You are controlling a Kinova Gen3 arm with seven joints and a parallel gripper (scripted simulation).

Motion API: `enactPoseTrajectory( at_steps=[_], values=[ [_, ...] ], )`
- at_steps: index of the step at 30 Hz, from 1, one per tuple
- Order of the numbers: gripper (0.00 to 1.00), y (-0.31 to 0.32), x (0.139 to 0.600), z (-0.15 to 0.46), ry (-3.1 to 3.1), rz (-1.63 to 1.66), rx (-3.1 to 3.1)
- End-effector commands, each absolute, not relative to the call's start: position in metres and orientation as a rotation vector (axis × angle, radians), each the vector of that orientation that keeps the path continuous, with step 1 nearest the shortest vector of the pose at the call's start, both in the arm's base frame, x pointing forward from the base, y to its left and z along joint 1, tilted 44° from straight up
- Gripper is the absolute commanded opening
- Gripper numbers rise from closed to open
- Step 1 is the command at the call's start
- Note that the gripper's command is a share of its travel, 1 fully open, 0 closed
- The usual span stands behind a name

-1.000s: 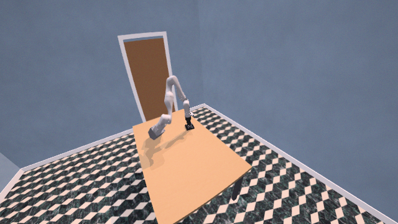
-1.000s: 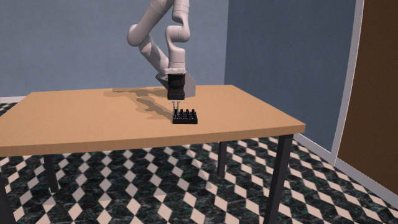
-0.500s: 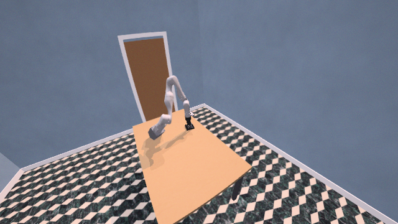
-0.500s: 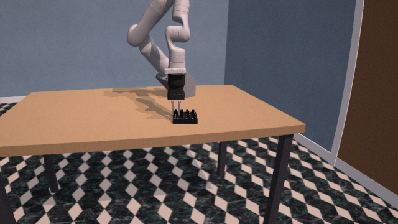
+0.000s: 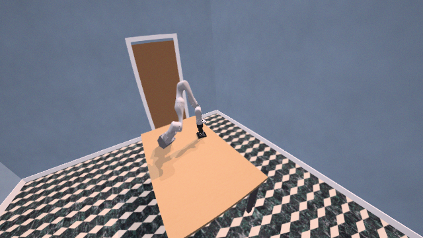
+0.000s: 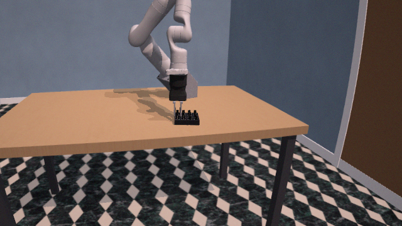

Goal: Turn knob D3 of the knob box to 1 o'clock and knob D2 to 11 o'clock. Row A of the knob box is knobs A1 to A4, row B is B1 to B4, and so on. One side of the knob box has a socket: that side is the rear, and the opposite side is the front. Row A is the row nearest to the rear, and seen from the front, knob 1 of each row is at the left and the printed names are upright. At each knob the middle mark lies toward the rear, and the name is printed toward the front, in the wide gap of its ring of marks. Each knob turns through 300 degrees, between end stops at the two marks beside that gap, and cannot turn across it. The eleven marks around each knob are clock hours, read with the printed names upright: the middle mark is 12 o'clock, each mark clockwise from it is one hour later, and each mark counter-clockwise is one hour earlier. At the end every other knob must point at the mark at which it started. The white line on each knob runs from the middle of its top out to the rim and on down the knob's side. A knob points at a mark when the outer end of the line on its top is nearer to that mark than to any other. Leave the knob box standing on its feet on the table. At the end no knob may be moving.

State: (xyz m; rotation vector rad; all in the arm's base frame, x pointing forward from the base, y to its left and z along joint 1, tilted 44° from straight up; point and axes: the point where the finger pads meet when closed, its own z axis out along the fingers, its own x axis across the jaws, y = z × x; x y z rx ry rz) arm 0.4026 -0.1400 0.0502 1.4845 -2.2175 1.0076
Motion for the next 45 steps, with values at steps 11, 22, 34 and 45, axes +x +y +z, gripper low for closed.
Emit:
enactPoseTrajectory(
  at_steps=[11,22,34,45],
  values=[
    [0.46,-0.134,0.402,0.056,-2.218,1.008,1.486],
    [0.46,-0.115,0.398,0.076,-2.218,1.008,1.486],
    [0.46,-0.113,0.398,0.078,-2.218,1.008,1.486],
    [1.00,-0.112,0.397,0.079,-2.218,1.008,1.486]
  ],
)
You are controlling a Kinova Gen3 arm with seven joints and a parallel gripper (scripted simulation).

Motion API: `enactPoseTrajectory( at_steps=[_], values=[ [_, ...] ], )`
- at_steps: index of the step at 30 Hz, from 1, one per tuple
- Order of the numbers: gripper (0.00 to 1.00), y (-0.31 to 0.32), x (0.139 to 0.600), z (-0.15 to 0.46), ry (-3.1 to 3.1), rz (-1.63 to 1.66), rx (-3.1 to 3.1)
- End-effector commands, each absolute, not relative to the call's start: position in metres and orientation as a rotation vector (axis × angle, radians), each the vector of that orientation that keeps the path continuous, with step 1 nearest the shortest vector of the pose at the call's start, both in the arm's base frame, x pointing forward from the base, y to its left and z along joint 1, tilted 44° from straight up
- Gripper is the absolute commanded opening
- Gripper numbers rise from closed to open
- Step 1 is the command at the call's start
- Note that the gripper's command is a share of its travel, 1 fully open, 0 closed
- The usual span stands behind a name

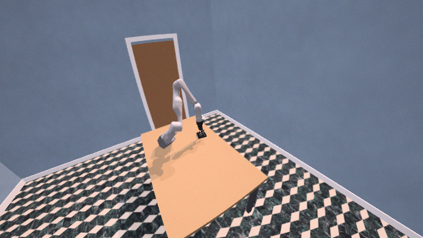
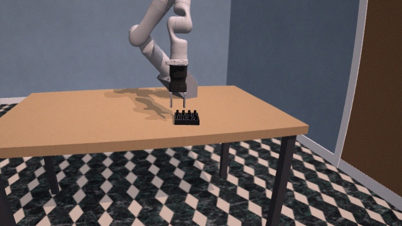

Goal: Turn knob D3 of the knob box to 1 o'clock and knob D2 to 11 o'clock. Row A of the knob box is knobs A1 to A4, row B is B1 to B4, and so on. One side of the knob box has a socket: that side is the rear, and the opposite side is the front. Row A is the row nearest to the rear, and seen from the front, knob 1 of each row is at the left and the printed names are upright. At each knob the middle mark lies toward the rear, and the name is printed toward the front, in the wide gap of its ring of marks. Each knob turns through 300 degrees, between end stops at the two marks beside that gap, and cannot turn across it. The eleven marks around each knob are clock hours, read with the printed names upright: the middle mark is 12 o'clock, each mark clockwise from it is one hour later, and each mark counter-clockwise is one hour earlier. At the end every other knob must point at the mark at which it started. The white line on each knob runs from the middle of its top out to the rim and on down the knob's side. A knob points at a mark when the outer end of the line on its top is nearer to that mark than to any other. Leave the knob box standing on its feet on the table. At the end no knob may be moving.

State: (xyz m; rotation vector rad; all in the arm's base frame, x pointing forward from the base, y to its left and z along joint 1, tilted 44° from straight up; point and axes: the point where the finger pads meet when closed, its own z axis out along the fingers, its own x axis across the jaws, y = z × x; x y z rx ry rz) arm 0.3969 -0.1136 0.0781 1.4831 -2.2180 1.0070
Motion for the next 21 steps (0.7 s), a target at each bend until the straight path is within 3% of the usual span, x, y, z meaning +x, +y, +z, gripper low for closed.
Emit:
enactPoseTrajectory(
  at_steps=[1,21],
  values=[
    [1.00,-0.111,0.397,0.080,-2.218,1.008,1.486],
    [1.00,-0.061,0.387,0.132,-2.218,1.008,1.486]
  ],
)
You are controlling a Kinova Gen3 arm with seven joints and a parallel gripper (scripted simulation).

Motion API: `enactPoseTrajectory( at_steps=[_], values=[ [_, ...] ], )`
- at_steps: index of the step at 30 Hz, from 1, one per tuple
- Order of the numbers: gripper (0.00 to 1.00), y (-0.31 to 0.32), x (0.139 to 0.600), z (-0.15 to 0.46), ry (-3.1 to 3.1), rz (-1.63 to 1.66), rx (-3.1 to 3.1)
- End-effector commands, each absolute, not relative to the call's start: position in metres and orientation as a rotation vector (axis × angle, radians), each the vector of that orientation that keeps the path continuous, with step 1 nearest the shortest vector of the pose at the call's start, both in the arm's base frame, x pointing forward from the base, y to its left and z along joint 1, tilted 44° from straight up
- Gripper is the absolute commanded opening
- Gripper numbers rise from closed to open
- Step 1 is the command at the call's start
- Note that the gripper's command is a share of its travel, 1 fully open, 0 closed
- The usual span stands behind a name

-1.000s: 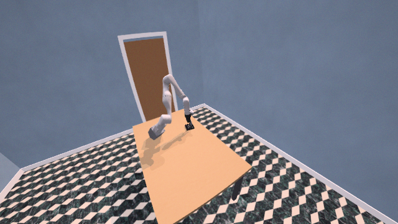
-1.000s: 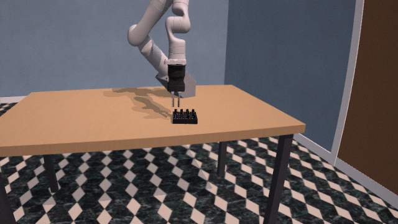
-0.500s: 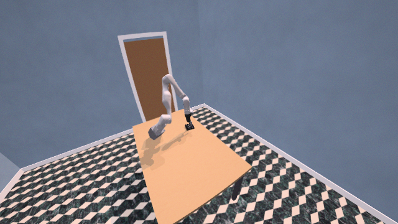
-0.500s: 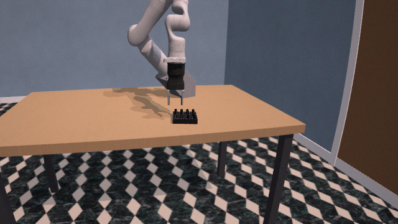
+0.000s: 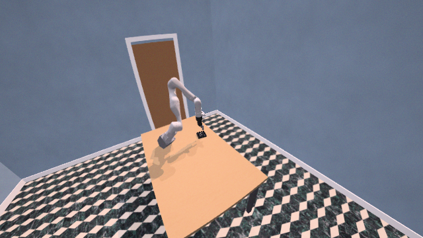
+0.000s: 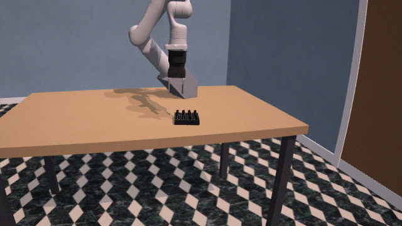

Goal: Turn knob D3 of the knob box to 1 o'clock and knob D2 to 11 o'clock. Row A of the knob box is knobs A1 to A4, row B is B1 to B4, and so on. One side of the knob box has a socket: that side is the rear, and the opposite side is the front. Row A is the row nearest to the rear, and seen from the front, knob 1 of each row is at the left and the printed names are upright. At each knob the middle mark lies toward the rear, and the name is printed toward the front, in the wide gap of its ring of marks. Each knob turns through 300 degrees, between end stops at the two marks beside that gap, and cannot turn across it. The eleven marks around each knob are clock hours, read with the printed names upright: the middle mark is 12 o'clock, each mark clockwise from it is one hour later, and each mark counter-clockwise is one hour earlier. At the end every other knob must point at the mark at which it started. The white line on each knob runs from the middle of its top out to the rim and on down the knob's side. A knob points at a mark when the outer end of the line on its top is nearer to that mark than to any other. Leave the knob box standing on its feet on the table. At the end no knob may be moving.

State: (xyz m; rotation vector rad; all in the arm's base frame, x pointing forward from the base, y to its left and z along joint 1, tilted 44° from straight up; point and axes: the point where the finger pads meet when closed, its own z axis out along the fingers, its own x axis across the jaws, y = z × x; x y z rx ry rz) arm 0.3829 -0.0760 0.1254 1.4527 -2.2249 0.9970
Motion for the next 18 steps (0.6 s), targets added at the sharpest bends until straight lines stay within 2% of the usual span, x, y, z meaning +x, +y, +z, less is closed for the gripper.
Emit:
enactPoseTrajectory(
  at_steps=[1,18],
  values=[
    [1.00,-0.057,0.386,0.136,-2.218,1.008,1.486],
    [1.00,-0.035,0.382,0.159,-2.218,1.008,1.486]
  ],
)
